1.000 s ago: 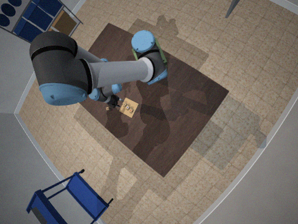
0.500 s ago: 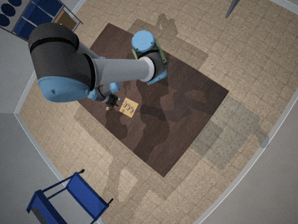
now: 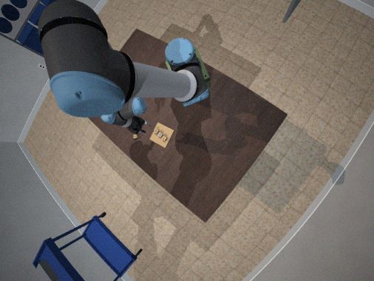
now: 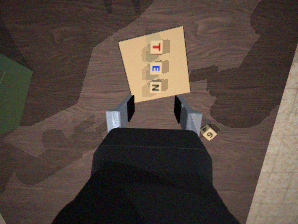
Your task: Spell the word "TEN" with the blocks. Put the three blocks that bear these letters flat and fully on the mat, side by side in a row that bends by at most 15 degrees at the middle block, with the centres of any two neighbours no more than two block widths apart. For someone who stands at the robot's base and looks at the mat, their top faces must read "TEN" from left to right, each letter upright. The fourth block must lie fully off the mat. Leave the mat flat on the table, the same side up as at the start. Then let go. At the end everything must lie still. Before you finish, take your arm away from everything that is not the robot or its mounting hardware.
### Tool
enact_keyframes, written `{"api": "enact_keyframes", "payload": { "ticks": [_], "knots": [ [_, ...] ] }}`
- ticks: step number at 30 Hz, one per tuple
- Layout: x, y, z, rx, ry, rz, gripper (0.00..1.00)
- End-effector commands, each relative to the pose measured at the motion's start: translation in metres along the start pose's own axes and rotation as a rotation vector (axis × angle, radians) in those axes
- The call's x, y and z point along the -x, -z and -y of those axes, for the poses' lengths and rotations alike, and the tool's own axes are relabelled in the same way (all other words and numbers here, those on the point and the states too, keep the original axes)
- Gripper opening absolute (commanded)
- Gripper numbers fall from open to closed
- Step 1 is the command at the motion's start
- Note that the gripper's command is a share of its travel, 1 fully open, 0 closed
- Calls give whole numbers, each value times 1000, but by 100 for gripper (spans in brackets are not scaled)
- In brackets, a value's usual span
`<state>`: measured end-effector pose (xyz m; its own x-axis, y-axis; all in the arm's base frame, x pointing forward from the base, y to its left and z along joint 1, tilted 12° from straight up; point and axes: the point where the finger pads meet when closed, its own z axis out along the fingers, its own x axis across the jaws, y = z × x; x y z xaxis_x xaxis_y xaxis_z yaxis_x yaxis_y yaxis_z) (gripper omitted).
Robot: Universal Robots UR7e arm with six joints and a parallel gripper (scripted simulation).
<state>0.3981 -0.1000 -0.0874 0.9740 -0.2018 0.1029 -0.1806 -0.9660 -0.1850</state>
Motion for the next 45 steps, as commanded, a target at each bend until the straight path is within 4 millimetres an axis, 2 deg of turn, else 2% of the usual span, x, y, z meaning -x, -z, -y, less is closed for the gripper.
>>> {"api": "enact_keyframes", "payload": {
  "ticks": [1, 45],
  "knots": [
    [0, 15, 0, 1, 0, -1, 100],
    [0, 20, 0, 1, 0, -1, 100]
  ]
}}
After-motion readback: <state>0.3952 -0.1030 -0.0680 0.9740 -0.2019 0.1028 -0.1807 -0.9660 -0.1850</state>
